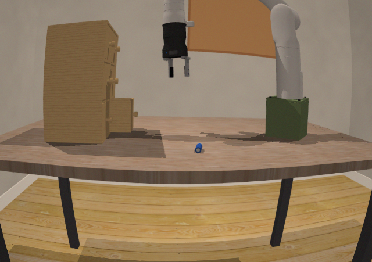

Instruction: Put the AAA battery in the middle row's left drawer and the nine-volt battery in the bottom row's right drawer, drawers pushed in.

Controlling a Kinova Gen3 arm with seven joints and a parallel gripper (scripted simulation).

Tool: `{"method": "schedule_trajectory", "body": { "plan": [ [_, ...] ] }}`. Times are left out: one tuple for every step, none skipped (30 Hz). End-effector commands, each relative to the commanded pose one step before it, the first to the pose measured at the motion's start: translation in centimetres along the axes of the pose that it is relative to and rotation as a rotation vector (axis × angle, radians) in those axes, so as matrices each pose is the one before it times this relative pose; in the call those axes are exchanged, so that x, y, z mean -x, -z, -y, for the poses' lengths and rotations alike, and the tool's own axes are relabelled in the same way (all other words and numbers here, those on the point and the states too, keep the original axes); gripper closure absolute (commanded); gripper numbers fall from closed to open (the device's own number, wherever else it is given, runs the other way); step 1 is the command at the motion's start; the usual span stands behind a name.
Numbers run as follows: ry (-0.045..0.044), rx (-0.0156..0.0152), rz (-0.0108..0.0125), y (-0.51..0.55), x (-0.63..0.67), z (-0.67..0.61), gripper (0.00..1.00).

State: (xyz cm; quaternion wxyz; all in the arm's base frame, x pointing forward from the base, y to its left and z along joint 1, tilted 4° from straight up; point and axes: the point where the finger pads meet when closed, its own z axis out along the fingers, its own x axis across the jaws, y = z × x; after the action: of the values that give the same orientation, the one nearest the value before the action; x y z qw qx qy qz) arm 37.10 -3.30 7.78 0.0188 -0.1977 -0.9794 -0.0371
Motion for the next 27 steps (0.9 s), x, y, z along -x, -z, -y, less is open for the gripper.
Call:
{"method": "schedule_trajectory", "body": {
  "plan": [
    [0.06561, 0.00529, -0.00756, 0.006, -0.127, 0.711, 0.0],
    [0.04068, 0.00032, -0.00114, 0.023, -0.046, 0.098, 0.0],
    [0.04105, 0.00035, -0.00102, 0.025, -0.048, 0.092, 0.0],
    [0.0414, 0.00037, -0.00091, 0.027, -0.05, 0.087, 0.0],
    [0.0417, 0.00038, -0.00079, 0.029, -0.051, 0.081, 0.0],
    [0.04197, 0.00038, -0.00067, 0.031, -0.052, 0.075, 0.0],
    [0.04221, 0.00037, -0.00054, 0.033, -0.053, 0.069, 0.0],
    [0.04241, 0.00035, -0.00042, 0.035, -0.054, 0.063, 0.0],
    [0.04258, 0.00032, -0.0003, 0.037, -0.054, 0.056, 0.0],
    [0.0, 0.0, 0.0, 0.0, 0.0, 0.0, 0.0],
    [0.0, 0.0, 0.0, 0.0, 0.0, 0.0, 0.0],
    [0.0427, 0.00027, -0.00019, 0.039, -0.054, 0.05, 0.0],
    [0.0428, 0.00022, -0.00007, 0.041, -0.054, 0.044, 0.0],
    [0.04285, 0.00016, 0.00004, 0.042, -0.053, 0.038, 0.0],
    [0.04287, 0.00008, 0.00014, 0.044, -0.052, 0.033, 0.0],
    [0.04285, 0.0, 0.00023, 0.046, -0.051, 0.027, 0.0],
    [0.0428, -0.00009, 0.00032, 0.048, -0.05, 0.021, 0.0],
    [0.0427, -0.00019, 0.0004, 0.05, -0.049, 0.016, 0.0],
    [0.04257, -0.00029, 0.00047, 0.051, -0.047, 0.011, 0.0],
    [0.04241, -0.0004, 0.00053, 0.053, -0.045, 0.006, 0.0],
    [0.04221, -0.00051, 0.00058, 0.055, -0.043, 0.001, 0.0],
    [0.04197, -0.00063, 0.00062, 0.056, -0.041, -0.003, 0.0],
    [0.0417, -0.00074, 0.00064, 0.057, -0.039, -0.007, 0.0],
    [0.04139, -0.00086, 0.00066, 0.059, -0.037, -0.011, 0.0],
    [0.04104, -0.00098, 0.00067, 0.06, -0.034, -0.015, 0.0],
    [0.04066, -0.00109, 0.00066, 0.061, -0.032, -0.018, 0.0],
    [0.0, 0.0, 0.0, 0.0, 0.0, 0.0, 0.0]
  ]
}}
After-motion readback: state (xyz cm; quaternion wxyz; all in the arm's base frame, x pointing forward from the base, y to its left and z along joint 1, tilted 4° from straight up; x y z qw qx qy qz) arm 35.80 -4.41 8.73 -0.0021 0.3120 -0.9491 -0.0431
